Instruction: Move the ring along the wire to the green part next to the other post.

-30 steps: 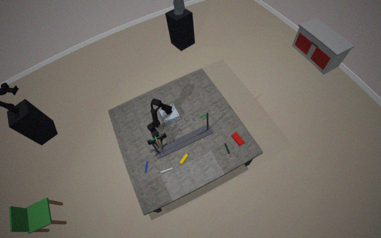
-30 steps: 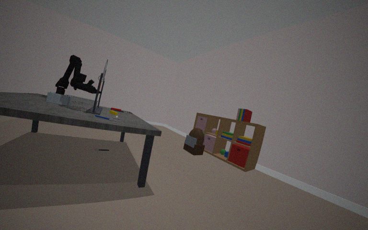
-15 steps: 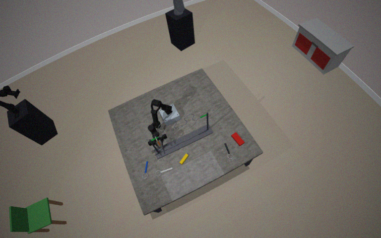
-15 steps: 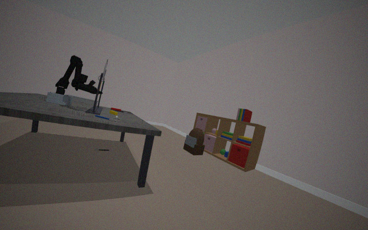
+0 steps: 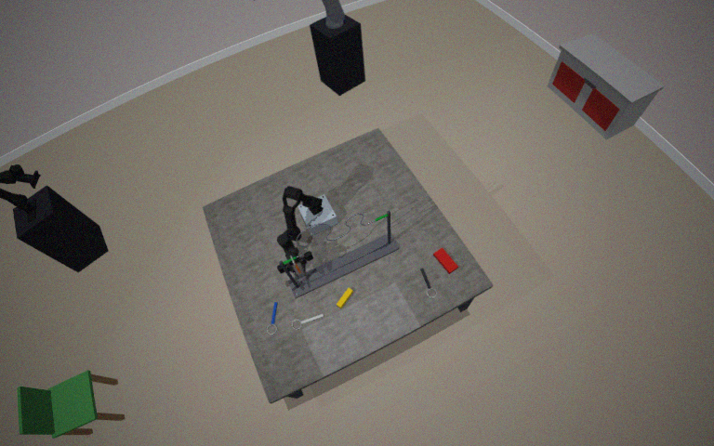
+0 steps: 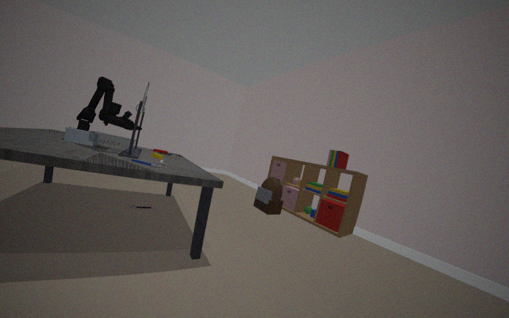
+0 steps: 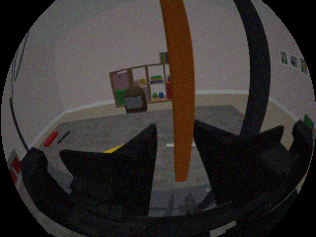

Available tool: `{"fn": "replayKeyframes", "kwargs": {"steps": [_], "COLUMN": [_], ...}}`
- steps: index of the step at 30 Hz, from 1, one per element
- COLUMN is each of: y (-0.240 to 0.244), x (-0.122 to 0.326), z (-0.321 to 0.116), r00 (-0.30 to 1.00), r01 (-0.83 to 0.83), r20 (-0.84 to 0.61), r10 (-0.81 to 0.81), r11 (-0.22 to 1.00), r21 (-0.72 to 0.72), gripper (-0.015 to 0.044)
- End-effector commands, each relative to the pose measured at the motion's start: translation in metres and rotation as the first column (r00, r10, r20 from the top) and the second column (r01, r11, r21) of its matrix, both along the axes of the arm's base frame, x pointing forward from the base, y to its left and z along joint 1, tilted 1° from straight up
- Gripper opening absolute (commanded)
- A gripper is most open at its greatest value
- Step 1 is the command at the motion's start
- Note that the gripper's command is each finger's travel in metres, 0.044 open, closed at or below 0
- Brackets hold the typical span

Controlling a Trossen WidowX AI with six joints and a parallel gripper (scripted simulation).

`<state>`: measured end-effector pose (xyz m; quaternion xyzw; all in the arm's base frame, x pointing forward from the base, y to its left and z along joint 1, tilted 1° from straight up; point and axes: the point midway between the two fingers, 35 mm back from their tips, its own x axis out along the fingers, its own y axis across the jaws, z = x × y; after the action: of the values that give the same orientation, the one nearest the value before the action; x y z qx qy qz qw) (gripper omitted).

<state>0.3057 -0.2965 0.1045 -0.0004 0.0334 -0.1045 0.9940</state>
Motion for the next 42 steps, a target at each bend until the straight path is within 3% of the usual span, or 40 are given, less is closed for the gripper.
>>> {"fn": "replayKeyframes", "kwargs": {"steps": [1,10,22,42], "y": [-0.001,-0.001,0.000,0.001], "x": [0.000,0.000,0.000,0.000], "z": [-0.001,-0.001,0.000,0.016], "r00": [1.000,1.000,1.000,1.000], "r01": [0.003,0.003,0.000,0.008], "r20": [0.000,0.000,0.000,0.001], "r10": [-0.003,-0.003,0.000,-0.008], "r11": [1.000,1.000,1.000,1.000], "r21": [0.008,0.008,0.001,0.005], "gripper": [0.0160,0.0160,-0.0150,-0.0150]}}
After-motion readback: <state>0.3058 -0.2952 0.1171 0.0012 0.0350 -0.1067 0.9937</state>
